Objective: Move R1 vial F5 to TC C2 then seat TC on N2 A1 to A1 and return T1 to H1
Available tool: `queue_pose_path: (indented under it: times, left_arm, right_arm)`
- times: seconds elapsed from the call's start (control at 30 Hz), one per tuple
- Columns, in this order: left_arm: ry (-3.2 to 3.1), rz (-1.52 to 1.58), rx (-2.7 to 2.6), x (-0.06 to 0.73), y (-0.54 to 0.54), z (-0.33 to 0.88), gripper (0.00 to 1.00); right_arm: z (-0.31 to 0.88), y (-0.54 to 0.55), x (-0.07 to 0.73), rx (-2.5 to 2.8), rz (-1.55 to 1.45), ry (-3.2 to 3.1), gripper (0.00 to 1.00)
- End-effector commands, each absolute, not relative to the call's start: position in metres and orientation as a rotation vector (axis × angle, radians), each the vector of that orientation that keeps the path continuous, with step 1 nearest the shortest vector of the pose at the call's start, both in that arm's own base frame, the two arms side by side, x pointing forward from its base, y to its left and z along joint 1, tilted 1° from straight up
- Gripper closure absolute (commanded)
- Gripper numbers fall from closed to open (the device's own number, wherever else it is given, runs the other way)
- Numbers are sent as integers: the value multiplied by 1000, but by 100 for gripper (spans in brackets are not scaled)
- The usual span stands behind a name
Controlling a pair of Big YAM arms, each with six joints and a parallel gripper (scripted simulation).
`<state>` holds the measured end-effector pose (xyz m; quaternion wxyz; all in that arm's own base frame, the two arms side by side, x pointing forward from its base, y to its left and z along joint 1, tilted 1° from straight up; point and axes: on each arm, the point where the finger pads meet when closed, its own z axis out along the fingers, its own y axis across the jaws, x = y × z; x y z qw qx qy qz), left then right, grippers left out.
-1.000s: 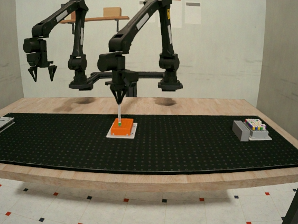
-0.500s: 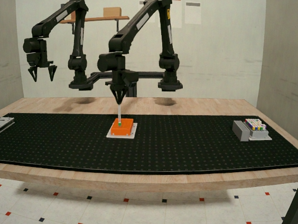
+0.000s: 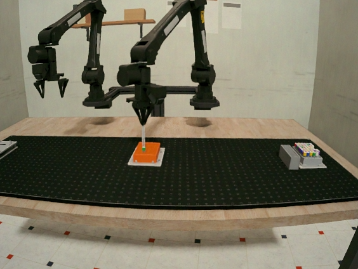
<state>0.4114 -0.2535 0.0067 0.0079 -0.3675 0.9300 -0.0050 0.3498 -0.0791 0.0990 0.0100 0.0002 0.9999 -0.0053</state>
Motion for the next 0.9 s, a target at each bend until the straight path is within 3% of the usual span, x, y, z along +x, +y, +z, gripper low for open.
queue_pose_path:
  times: [0.0, 0.87]
  left_arm:
    - [2903, -34, -1140, 416, -253, 7, 93]
    - [2872, -97, -1131, 432, -263, 42, 93]
  right_arm:
    - [99, -79, 350, -12, -10, 3135, 0]
    - [99, -79, 350, -12, -10, 3135, 0]
